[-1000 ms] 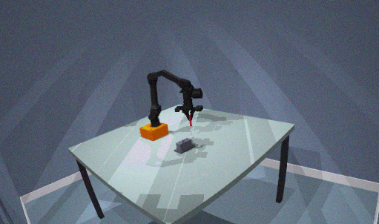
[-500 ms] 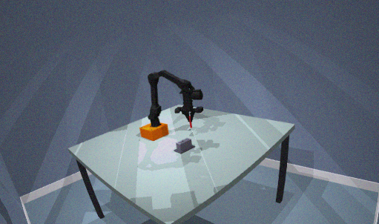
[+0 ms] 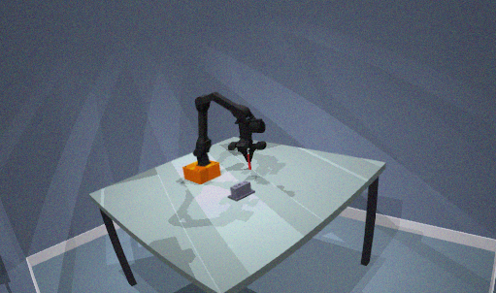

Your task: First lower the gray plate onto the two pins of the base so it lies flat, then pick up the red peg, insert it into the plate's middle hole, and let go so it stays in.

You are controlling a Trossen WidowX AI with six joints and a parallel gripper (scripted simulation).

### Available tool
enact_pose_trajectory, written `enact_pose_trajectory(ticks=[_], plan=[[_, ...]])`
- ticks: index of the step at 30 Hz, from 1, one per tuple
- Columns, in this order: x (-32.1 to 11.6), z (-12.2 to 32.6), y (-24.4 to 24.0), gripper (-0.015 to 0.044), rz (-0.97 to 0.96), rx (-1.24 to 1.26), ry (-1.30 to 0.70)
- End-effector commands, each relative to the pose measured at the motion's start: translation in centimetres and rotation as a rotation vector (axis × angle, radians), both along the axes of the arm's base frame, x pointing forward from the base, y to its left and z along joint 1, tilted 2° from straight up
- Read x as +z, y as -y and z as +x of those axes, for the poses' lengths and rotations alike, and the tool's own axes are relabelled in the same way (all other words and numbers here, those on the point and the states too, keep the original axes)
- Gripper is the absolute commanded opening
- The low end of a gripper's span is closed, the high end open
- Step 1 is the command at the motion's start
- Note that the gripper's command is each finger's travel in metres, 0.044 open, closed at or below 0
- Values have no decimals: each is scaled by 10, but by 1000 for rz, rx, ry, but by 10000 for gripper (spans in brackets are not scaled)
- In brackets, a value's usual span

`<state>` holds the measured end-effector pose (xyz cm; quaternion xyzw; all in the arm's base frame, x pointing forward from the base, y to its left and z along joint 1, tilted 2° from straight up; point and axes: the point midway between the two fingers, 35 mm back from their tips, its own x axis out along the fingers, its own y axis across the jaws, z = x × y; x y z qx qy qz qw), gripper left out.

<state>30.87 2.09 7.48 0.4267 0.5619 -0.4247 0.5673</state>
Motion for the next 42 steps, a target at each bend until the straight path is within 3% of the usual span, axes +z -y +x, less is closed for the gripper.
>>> enact_pose_trajectory(ticks=[1,42], plan=[[-2,6,11,0,-5,8,-8],[-2,37,133,0,-10,20,-6]])
